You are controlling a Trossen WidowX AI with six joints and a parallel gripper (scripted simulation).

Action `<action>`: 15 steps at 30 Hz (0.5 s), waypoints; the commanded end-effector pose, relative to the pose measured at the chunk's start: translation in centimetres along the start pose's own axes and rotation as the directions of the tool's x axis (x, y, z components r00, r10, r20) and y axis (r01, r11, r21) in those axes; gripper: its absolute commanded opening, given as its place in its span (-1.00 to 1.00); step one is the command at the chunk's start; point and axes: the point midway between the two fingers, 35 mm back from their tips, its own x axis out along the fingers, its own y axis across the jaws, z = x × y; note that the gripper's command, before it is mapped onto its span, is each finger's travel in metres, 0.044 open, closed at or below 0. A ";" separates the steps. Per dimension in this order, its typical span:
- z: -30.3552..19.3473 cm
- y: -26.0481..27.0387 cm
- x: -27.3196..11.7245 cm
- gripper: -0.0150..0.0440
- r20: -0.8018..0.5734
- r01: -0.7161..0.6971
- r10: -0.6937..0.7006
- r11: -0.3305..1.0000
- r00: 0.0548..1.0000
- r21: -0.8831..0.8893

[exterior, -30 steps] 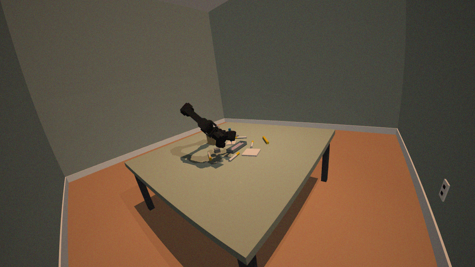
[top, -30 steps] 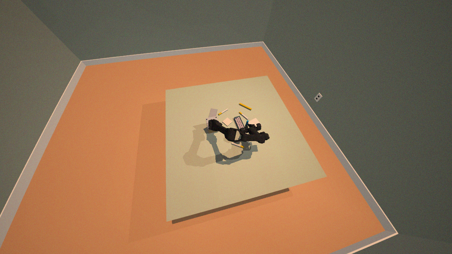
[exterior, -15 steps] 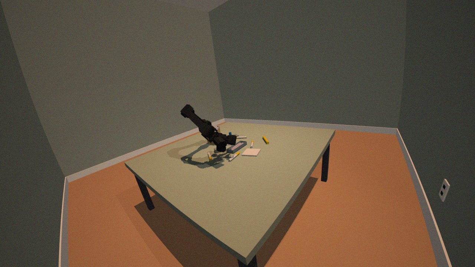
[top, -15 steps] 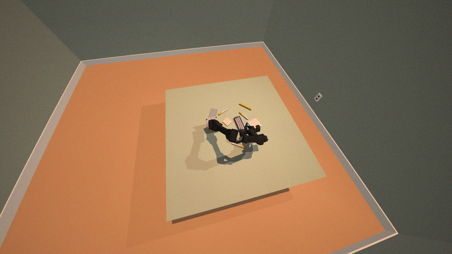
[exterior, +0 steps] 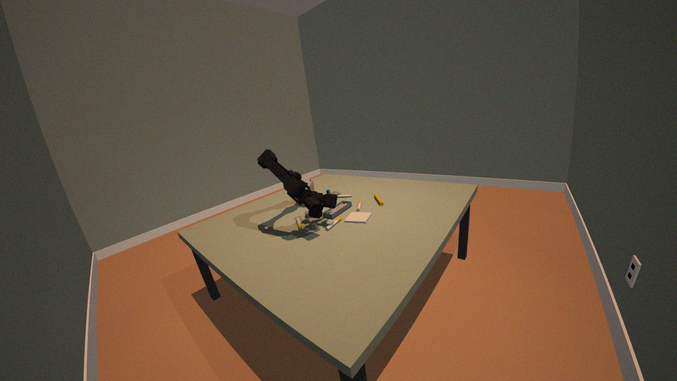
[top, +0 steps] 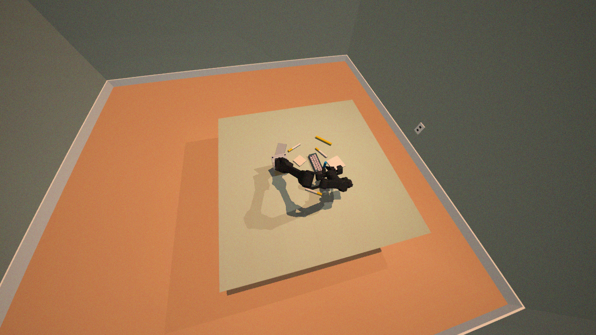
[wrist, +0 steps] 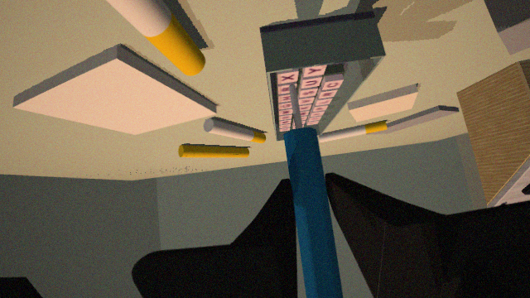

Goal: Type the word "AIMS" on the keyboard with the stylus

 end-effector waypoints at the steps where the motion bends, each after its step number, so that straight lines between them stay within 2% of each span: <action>1: 0.3 0.0 0.2 -0.22 0.003 0.003 -0.003 1.000 1.000 -0.004; 15: 0.7 0.0 0.4 -0.22 0.003 0.003 -0.003 1.000 1.000 -0.004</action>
